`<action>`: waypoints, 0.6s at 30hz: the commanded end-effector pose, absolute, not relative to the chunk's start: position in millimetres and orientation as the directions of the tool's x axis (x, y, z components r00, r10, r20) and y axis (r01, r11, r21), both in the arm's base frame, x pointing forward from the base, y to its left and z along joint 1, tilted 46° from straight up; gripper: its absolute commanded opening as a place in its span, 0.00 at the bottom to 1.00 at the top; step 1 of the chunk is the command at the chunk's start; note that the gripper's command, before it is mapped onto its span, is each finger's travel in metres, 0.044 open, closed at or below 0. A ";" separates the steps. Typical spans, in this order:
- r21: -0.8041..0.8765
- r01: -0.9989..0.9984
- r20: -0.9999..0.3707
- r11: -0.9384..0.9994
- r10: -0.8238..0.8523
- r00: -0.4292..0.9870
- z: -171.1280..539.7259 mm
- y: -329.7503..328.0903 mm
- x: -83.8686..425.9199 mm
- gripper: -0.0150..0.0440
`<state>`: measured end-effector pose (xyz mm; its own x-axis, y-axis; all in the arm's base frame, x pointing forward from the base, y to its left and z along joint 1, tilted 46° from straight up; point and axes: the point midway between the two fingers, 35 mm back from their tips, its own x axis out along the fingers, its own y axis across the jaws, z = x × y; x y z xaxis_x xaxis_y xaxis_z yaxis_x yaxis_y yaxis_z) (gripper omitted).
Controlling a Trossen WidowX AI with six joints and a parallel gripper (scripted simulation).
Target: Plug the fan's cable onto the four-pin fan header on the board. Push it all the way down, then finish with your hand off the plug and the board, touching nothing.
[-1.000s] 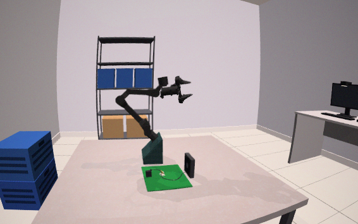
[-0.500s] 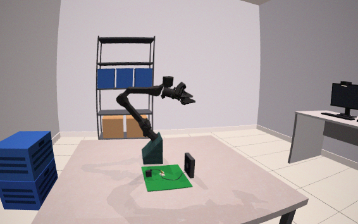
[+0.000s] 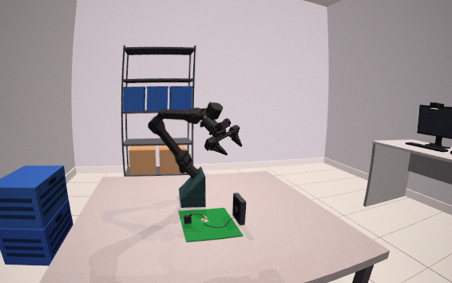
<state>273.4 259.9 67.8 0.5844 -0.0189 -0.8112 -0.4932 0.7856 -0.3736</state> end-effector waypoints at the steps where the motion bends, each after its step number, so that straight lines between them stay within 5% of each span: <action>1: -0.323 -0.024 -0.819 0.946 -0.266 0.508 68.7 193.6 310.3 1.00; 9: -0.275 0.498 -0.795 0.822 -0.486 0.362 77.2 119.1 332.2 1.00; 18: -0.183 0.898 -0.734 0.401 -0.663 0.146 93.8 36.2 338.6 1.00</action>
